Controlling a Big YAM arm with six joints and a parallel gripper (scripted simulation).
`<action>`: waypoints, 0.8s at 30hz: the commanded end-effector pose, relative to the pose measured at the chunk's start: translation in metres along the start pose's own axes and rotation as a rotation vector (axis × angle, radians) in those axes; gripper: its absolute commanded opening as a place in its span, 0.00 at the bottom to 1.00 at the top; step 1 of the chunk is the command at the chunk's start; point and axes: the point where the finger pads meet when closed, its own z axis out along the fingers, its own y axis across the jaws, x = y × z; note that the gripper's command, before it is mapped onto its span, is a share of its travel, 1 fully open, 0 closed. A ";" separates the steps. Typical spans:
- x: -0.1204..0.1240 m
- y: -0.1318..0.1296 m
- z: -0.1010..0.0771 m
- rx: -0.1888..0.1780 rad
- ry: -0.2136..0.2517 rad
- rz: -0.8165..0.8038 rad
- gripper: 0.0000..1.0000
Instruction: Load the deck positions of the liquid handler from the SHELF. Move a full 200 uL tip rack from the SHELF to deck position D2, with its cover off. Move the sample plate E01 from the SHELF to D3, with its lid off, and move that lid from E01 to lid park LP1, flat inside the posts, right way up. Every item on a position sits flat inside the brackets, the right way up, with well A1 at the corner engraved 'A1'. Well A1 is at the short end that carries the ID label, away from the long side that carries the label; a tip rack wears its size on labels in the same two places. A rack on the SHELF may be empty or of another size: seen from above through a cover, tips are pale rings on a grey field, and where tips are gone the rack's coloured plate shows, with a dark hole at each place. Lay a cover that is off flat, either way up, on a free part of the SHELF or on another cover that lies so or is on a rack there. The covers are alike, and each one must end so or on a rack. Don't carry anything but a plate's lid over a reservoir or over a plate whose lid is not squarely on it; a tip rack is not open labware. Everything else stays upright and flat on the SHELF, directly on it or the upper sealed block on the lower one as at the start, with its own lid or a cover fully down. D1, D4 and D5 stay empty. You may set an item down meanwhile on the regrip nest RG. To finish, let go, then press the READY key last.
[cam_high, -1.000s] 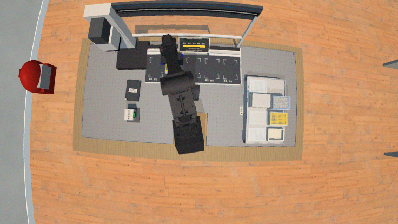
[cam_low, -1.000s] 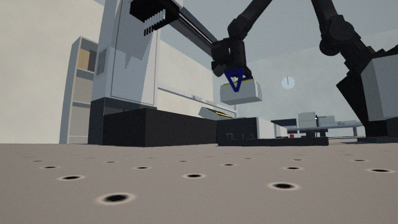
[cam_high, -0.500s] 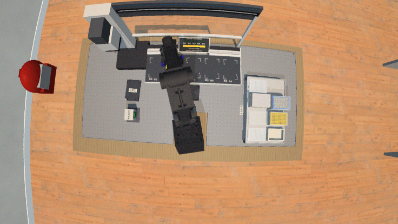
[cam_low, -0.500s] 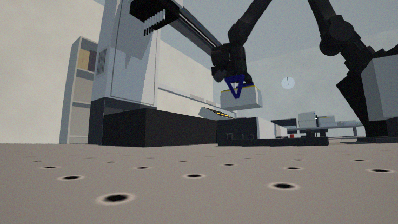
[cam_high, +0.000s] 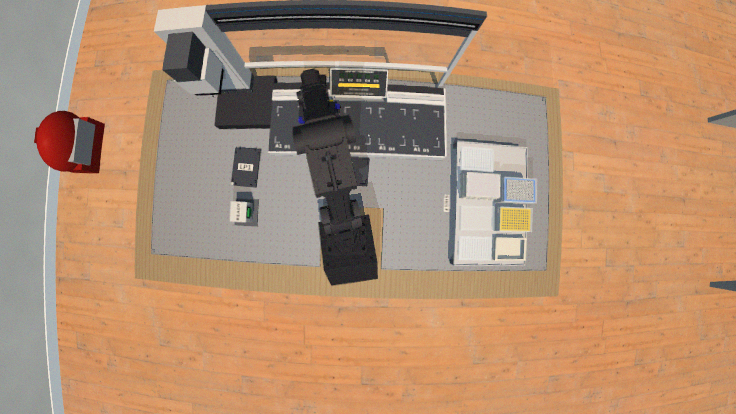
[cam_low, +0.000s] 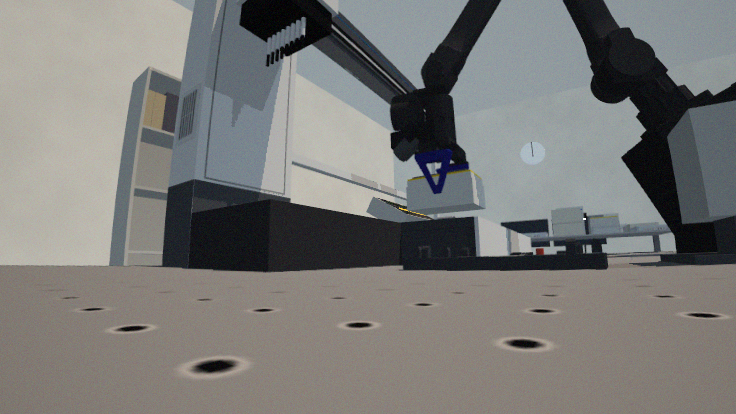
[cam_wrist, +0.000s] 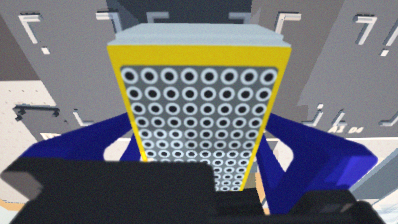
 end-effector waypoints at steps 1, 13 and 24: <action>-0.006 -0.001 0.000 -0.007 -0.026 -0.004 0.00; -0.007 -0.001 0.019 -0.006 -0.021 -0.004 0.00; -0.023 0.003 0.014 -0.018 -0.070 -0.003 0.00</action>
